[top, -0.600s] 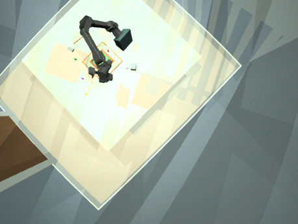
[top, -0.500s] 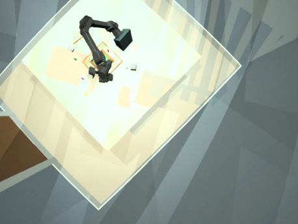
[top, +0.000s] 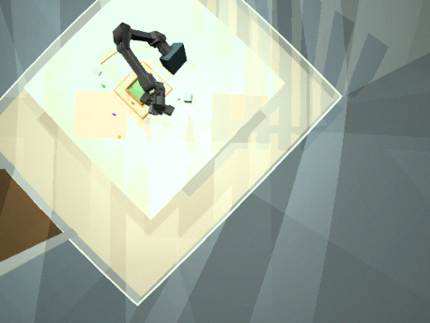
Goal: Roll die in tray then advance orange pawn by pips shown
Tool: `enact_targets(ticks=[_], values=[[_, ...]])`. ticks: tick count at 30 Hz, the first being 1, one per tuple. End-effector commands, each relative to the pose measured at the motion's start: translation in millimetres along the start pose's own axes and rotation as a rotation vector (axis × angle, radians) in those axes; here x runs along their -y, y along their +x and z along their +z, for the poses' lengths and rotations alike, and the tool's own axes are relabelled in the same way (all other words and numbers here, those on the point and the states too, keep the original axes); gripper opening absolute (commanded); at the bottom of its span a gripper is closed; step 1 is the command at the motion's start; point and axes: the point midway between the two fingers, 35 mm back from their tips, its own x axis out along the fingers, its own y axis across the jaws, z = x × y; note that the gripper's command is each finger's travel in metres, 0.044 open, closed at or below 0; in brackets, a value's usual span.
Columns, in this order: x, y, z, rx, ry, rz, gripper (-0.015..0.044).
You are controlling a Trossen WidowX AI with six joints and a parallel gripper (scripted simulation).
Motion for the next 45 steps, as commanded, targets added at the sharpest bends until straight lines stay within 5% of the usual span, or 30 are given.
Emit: enact_targets(ticks=[1,13,45], values=[[-35.2,-6.9,-69.2,-0.208,0.279,0.099,0.0275],[-51.6,-24.4,-155.8,-0.517,0.630,0.025,0.0275],[-54.1,9.1,-176.2,-0.525,0.641,0.018,0.0275]])
